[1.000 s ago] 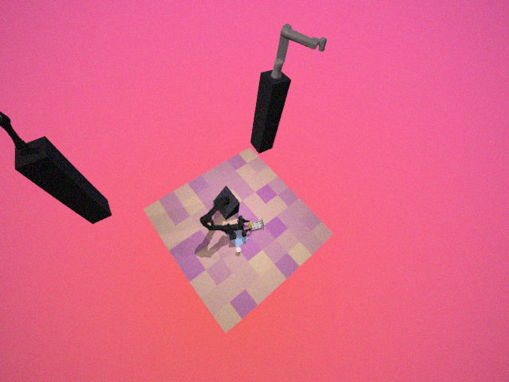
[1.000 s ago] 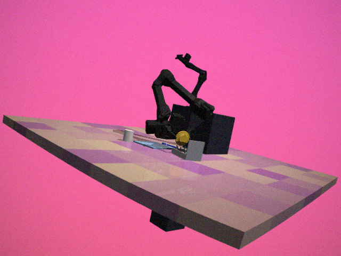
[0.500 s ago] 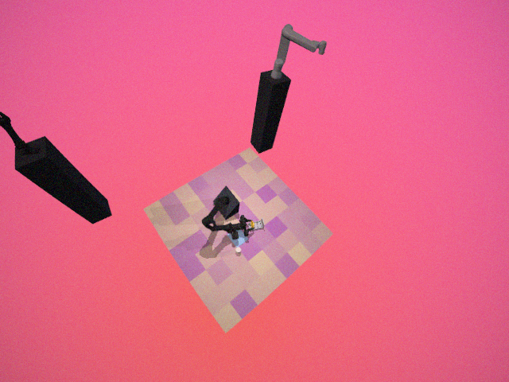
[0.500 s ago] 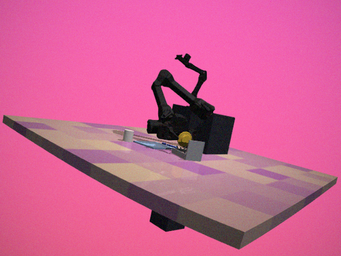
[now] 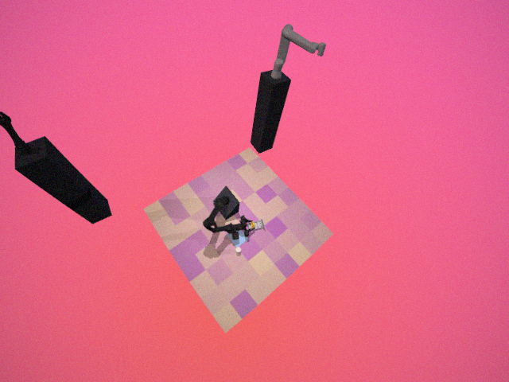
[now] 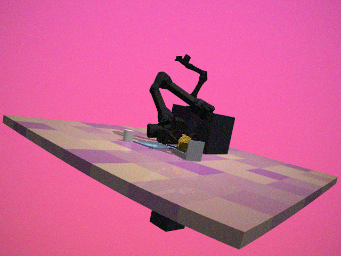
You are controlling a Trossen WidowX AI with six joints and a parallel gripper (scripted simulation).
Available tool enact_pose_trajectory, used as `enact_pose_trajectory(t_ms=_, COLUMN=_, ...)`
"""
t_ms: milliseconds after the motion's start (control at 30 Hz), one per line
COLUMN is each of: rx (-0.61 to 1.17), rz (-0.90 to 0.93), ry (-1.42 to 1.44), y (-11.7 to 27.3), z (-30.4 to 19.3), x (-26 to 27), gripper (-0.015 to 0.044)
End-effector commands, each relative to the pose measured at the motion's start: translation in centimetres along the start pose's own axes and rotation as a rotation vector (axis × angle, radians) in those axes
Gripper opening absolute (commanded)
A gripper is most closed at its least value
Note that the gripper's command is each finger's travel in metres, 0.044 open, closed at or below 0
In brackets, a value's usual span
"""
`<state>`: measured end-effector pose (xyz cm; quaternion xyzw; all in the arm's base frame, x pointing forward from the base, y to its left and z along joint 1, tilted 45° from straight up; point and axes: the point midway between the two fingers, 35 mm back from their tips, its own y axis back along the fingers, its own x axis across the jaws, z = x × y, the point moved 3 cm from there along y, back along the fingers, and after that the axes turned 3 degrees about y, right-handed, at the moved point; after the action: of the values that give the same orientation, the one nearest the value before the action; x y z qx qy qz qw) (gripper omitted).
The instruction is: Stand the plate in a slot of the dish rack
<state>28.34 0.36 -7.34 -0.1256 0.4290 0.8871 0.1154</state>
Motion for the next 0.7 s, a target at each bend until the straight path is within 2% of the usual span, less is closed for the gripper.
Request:
enact_pose_trajectory(t_ms=0, rx=0.000, rz=0.000, ry=0.000, y=0.03, z=0.12, x=-0.01, gripper=0.0000)
enact_pose_trajectory(t_ms=200, rx=0.000, rz=0.000, ry=0.000, y=0.03, z=0.12, x=-0.01, gripper=0.0000)
enact_pose_trajectory(t_ms=667, rx=0.000, rz=0.000, ry=0.002, y=0.01, z=0.08, x=0.00, gripper=0.0368)
